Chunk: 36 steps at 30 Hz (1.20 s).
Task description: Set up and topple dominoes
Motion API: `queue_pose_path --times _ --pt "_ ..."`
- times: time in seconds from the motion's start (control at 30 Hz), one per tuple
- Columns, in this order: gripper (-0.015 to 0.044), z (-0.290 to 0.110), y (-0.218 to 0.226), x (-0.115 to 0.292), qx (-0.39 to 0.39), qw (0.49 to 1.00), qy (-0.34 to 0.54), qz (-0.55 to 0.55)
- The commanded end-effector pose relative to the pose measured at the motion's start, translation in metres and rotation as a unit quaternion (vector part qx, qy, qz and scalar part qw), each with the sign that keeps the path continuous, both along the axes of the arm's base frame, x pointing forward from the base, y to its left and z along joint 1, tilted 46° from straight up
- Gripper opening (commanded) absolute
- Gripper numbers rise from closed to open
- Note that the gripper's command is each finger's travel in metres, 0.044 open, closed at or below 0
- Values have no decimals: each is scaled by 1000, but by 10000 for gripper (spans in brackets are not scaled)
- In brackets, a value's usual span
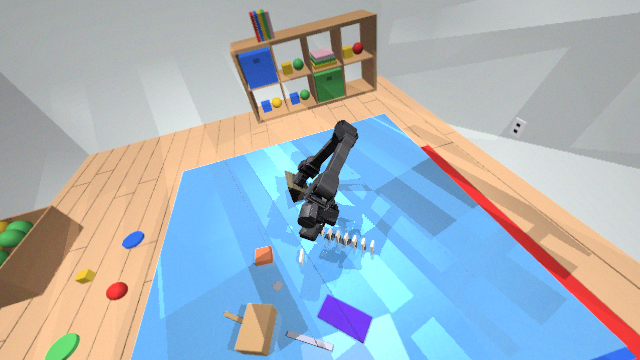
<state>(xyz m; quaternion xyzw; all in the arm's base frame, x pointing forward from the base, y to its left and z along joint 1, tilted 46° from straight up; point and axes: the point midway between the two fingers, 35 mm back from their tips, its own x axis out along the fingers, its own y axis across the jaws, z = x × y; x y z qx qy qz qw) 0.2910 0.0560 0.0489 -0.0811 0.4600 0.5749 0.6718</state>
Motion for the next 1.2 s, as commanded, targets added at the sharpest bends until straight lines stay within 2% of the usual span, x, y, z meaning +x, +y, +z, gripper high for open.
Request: queue_pose_path --times 0.0,0.4,0.83,0.97,1.17 --pt "107 -9 11 -6 5 1000 7 0" --pt "107 -9 11 -6 5 1000 7 0" --pt "440 -9 11 -6 5 1000 7 0" --pt "440 -4 5 -4 4 1000 9 -4" --pt "440 55 -57 8 0 999 29 -39"
